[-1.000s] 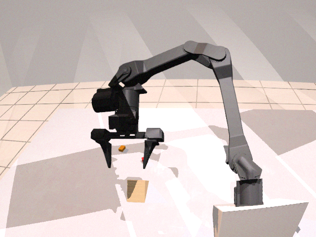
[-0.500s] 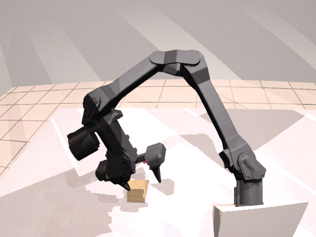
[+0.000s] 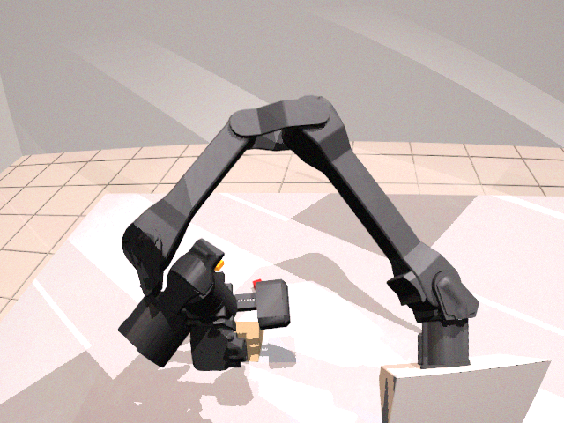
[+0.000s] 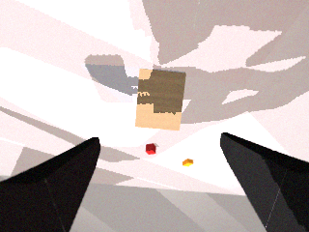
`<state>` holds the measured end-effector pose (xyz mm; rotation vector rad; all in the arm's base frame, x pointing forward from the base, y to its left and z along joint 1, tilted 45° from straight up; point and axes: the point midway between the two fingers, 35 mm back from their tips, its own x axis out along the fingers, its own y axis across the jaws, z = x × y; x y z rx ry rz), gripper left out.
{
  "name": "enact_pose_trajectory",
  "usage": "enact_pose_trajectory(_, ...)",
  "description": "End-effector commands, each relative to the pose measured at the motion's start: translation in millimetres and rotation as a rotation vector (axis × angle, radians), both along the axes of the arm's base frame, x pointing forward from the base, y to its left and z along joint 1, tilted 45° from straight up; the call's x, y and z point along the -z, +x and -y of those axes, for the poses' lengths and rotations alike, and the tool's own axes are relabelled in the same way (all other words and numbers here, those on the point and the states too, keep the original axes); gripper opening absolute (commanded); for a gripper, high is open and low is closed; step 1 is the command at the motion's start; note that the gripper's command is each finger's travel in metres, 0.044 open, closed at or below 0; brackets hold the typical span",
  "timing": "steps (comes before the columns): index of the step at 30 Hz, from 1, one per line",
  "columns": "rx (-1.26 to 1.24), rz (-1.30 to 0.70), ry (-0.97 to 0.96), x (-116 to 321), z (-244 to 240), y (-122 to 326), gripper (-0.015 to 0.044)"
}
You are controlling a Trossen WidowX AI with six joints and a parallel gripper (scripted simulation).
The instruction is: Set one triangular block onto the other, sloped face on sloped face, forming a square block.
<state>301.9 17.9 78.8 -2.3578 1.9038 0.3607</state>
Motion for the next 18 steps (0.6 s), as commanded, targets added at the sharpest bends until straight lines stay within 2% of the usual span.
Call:
enact_pose_trajectory(1, -0.021, 0.007, -0.018, 0.4, -1.6, 0.6, 0.0440)
enact_pose_trajectory(18, -0.019, 0.097, 0.005, 23.1, 65.2, 20.6, 0.0440)
